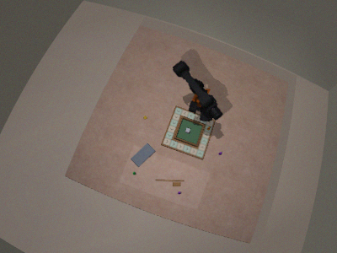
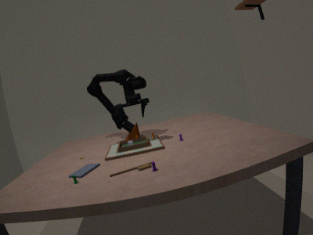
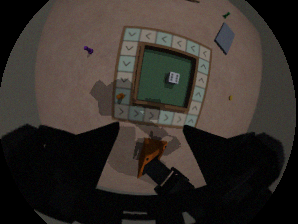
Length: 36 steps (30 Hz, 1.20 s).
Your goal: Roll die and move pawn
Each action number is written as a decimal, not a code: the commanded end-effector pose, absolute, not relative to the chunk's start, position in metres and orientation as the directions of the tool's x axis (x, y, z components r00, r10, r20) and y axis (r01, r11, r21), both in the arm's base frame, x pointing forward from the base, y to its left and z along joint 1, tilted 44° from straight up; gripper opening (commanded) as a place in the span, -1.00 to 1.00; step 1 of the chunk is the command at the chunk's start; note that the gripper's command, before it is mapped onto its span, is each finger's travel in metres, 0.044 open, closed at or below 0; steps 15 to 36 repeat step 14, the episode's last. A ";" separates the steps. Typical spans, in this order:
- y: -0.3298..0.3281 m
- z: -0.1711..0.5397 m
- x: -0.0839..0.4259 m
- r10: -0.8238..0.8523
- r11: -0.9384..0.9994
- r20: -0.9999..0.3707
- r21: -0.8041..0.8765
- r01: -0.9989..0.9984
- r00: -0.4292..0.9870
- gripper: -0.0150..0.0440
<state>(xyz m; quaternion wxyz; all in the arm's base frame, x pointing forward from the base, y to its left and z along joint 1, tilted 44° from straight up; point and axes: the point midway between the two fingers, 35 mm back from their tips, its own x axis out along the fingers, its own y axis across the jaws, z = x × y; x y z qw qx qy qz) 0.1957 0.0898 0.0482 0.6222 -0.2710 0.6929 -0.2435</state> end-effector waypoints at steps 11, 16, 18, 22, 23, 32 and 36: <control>0.084 0.070 0.189 -0.676 0.736 -0.733 -0.677 -0.023 -0.076 1.00; 0.084 0.070 0.189 -0.676 0.736 -0.733 -0.677 -0.023 -0.076 1.00; 0.084 0.070 0.189 -0.676 0.736 -0.733 -0.677 -0.023 -0.076 1.00; 0.084 0.070 0.189 -0.676 0.736 -0.733 -0.677 -0.023 -0.076 1.00; 0.084 0.070 0.189 -0.676 0.736 -0.733 -0.677 -0.023 -0.076 1.00; 0.084 0.070 0.189 -0.676 0.736 -0.733 -0.677 -0.023 -0.076 1.00; 0.084 0.070 0.189 -0.676 0.736 -0.733 -0.677 -0.023 -0.076 1.00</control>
